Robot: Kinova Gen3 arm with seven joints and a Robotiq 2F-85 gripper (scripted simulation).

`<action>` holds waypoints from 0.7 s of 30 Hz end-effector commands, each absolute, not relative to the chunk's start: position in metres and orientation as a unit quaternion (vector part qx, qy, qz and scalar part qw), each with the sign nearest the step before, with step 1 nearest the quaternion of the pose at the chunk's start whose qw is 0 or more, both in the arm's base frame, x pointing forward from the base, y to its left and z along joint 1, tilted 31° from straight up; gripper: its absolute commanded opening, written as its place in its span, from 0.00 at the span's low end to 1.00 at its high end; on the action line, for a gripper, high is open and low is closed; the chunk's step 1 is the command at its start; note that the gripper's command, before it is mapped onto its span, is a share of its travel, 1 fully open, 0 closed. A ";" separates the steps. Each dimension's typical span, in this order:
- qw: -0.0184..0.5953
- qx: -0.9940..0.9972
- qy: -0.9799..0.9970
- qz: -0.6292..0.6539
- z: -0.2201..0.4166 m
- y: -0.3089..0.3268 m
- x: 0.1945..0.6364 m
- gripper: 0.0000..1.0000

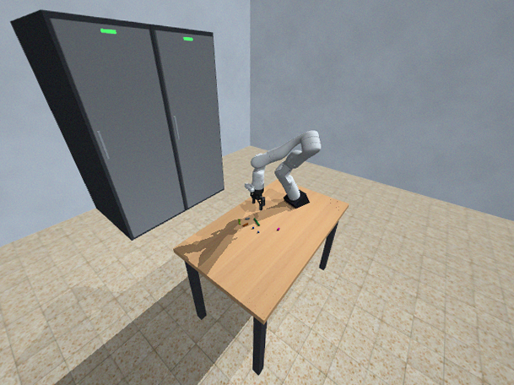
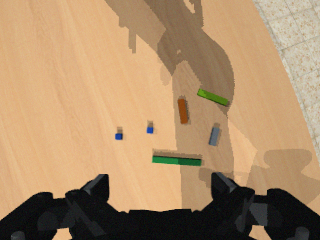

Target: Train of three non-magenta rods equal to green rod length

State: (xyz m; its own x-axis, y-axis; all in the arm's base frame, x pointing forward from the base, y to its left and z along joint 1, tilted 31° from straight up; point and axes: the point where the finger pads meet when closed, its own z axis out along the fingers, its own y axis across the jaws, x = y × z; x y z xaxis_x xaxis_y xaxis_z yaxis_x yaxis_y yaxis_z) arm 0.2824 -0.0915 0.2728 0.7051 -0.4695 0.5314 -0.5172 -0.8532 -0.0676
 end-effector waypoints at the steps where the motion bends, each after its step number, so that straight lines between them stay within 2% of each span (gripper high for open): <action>1: 0.034 0.909 -0.310 0.276 0.259 -0.097 0.291 1.00; 13: 0.003 0.866 -0.421 0.269 0.213 -0.100 0.315 1.00; 21: -0.002 0.853 -0.448 0.268 0.204 -0.103 0.317 1.00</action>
